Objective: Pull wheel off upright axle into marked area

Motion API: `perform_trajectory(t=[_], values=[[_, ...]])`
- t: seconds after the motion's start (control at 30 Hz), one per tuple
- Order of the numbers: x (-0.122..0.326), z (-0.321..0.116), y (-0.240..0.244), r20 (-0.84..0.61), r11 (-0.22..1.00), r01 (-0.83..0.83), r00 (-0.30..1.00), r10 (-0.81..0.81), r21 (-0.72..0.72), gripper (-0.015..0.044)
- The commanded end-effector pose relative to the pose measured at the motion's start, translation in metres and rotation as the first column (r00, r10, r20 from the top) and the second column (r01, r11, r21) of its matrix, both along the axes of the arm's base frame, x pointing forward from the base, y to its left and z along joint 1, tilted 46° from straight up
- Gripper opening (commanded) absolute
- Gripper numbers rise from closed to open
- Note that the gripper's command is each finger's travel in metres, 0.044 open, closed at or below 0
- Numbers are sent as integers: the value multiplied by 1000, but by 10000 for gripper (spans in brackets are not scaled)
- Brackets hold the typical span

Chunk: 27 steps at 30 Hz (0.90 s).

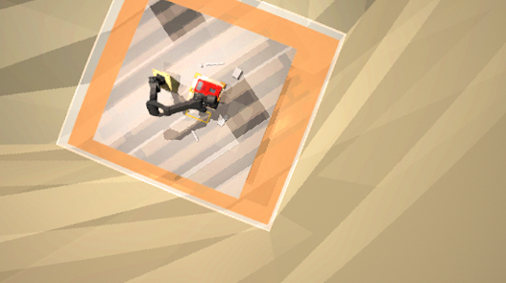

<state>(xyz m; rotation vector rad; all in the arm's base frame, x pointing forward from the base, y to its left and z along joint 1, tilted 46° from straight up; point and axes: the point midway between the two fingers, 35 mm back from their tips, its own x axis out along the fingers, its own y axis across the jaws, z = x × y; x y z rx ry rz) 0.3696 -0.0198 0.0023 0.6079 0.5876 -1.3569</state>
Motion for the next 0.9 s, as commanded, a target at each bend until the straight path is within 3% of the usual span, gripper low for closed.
perform_trajectory(t=[0.0,0.17,0.4,0.87], values=[[0,0,0,1,1000,3,1000,-3,1,200],[0,0,0,1,1000,3,1000,-3,1,167],[0,1,1,2,1000,2,1000,-2,1,0],[-1,4,4,2,1000,1,1000,-1,1,0]])
